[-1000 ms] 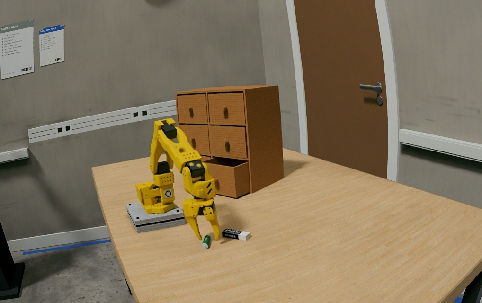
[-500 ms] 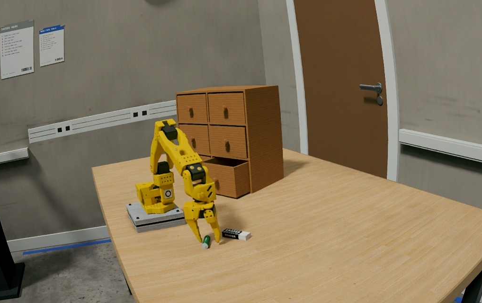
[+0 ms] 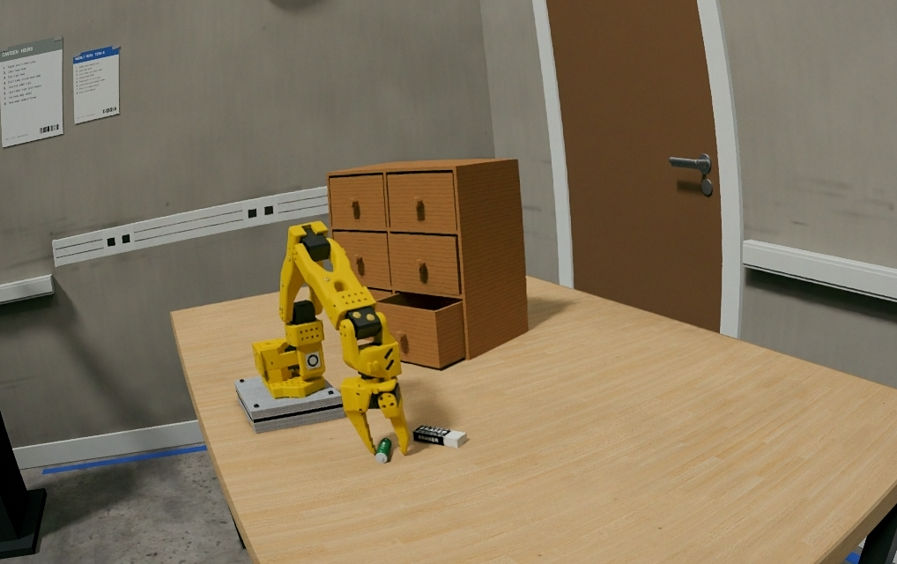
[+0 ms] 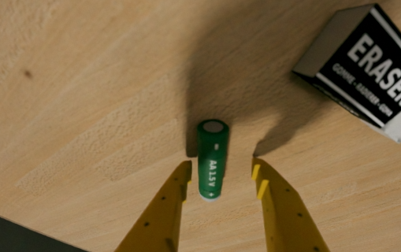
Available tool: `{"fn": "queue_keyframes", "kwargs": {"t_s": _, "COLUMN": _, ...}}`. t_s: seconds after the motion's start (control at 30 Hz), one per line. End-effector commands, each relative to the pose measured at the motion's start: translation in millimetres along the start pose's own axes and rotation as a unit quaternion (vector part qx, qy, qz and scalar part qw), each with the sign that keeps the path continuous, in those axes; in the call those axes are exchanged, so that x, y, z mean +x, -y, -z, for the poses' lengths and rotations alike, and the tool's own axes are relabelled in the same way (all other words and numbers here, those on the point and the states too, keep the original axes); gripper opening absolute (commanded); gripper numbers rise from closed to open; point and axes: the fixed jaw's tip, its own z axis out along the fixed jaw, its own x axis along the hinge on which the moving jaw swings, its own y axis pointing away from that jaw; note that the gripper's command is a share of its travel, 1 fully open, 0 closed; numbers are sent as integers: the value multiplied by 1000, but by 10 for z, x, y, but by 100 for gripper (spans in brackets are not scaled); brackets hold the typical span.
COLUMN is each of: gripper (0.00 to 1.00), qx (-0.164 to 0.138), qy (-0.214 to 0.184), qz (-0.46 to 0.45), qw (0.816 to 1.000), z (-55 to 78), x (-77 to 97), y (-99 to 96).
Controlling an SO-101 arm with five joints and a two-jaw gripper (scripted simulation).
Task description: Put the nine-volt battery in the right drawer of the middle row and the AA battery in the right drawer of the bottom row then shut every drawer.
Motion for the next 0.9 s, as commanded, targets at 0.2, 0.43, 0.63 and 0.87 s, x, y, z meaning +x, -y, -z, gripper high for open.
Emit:
{"fn": "queue_keyframes", "kwargs": {"t_s": 0.2, "gripper": 21, "qx": -5, "qy": 7, "qz": -2, "qw": 1000, "z": -52, "x": -43, "y": -34}}
{"fn": "queue_keyframes", "kwargs": {"t_s": 0.43, "gripper": 21, "qx": -5, "qy": 7, "qz": -2, "qw": 1000, "z": -54, "x": -44, "y": -35}}
{"fn": "queue_keyframes", "kwargs": {"t_s": 0.63, "gripper": 20, "qx": -5, "qy": 7, "qz": -2, "qw": 1000, "z": -54, "x": -44, "y": -35}}
{"fn": "queue_keyframes", "kwargs": {"t_s": 0.87, "gripper": 17, "qx": -5, "qy": 7, "qz": -2, "qw": 1000, "z": -54, "x": -45, "y": -35}}
